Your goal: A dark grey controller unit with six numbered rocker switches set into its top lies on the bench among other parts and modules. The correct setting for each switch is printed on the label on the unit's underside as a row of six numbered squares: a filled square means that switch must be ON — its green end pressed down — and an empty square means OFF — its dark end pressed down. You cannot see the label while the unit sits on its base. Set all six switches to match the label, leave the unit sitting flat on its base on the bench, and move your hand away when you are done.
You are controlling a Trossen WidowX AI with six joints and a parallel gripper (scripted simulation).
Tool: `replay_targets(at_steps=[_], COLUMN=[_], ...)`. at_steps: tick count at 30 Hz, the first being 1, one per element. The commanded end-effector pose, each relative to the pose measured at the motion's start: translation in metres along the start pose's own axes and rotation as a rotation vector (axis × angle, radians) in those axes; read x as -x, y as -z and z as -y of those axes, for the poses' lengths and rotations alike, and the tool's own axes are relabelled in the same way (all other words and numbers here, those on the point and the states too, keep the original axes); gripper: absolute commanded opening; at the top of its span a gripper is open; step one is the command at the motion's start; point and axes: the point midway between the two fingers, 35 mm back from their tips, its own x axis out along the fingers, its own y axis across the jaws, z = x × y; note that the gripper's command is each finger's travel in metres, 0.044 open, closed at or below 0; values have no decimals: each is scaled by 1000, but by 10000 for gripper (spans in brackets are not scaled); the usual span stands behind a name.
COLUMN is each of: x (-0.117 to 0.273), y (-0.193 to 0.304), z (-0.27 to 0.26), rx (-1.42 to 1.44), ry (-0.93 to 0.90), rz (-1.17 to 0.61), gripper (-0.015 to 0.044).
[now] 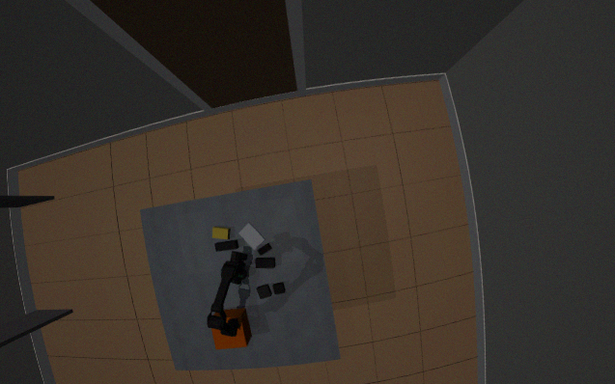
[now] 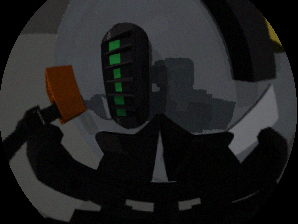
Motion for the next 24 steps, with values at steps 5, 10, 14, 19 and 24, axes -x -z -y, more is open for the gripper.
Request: replay_targets(at_steps=[5,10,14,19,24], x=[-19,-27,-29,-29,-30], y=[0,0,0,0,0], z=[2,4,5,4,3], rx=[4,4,4,4,4], ry=[-15,-15,-15,-15,-15], rz=[0,-1,-1,-1,-1], gripper=[0,0,0,0,0])
